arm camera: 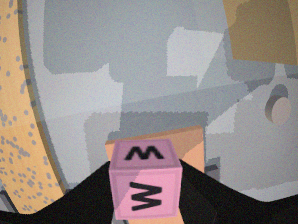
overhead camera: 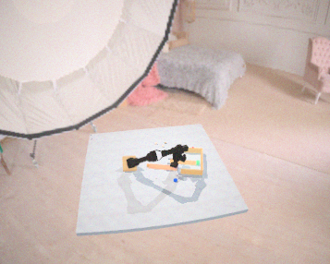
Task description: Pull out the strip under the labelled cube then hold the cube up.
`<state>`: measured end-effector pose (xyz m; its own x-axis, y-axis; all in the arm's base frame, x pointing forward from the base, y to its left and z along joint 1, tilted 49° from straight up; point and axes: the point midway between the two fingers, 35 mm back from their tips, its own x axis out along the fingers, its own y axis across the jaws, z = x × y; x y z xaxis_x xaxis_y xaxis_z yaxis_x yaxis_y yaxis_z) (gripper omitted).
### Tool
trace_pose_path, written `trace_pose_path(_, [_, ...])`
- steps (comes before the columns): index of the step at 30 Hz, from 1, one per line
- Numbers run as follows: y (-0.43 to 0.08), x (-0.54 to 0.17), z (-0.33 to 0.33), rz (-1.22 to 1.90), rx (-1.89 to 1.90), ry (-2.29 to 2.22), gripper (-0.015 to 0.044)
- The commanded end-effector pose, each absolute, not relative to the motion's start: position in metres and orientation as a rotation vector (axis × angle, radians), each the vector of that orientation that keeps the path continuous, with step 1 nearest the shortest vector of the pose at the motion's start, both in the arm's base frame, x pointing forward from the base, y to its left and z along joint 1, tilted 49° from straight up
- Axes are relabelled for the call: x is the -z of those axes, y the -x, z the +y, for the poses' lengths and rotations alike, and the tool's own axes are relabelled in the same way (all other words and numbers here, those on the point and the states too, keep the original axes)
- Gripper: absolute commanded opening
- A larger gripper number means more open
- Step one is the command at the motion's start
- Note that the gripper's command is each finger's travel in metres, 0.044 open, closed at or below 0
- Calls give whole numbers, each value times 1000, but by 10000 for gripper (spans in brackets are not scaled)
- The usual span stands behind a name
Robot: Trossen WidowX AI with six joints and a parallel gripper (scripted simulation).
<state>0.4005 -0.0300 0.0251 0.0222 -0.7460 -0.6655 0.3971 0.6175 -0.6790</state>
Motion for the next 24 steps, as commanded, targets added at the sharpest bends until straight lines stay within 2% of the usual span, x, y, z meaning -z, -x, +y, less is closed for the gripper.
trace_pose_path(1, [-397, -26, -28, 1265, 912, 343, 6])
trace_pose_path(11, [-344, -46, 4, 1274, 911, 353, 0])
trace_pose_path(24, [-314, -45, 8, 1276, 911, 353, 0])
